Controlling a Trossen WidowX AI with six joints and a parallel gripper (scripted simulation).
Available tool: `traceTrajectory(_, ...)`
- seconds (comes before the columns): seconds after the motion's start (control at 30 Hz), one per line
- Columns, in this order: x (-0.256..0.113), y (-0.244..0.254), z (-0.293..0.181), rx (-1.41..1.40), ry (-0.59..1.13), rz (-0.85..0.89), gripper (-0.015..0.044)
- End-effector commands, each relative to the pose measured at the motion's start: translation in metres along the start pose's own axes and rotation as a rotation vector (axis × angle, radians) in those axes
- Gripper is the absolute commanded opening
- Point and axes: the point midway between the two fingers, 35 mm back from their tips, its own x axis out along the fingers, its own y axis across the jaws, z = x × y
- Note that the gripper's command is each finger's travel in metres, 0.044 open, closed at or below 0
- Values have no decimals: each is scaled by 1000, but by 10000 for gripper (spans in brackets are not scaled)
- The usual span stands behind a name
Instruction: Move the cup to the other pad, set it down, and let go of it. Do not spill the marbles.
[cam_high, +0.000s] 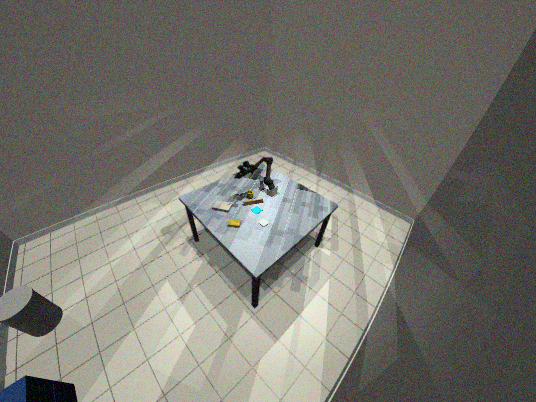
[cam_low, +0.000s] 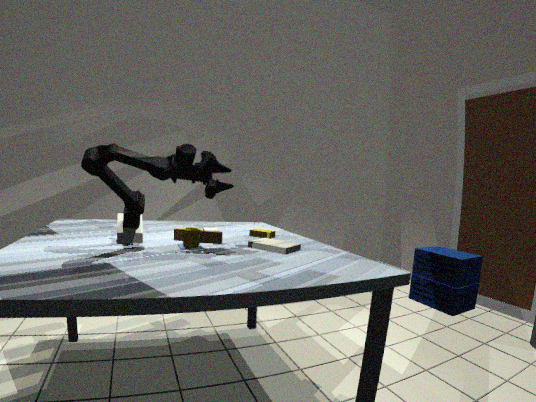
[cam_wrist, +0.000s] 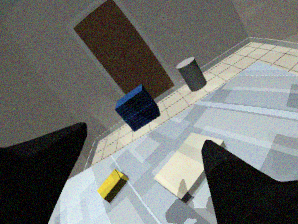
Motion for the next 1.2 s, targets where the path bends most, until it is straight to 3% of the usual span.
traceTrajectory(0.0, 1, 0, -4, -8, 18, -4, 374)
traceTrajectory(0.13, 7, -1, -76, -201, 383, -59, 269)
traceTrajectory(0.27, -18, -6, -146, -518, 817, -49, 167)
traceTrajectory(0.43, -66, -16, -187, -926, 1243, 58, 167)
traceTrajectory(0.6, -113, -32, -187, -1410, 1635, 254, 167)
traceTrajectory(1.17, -111, -32, -186, -1438, 1655, 267, 167)
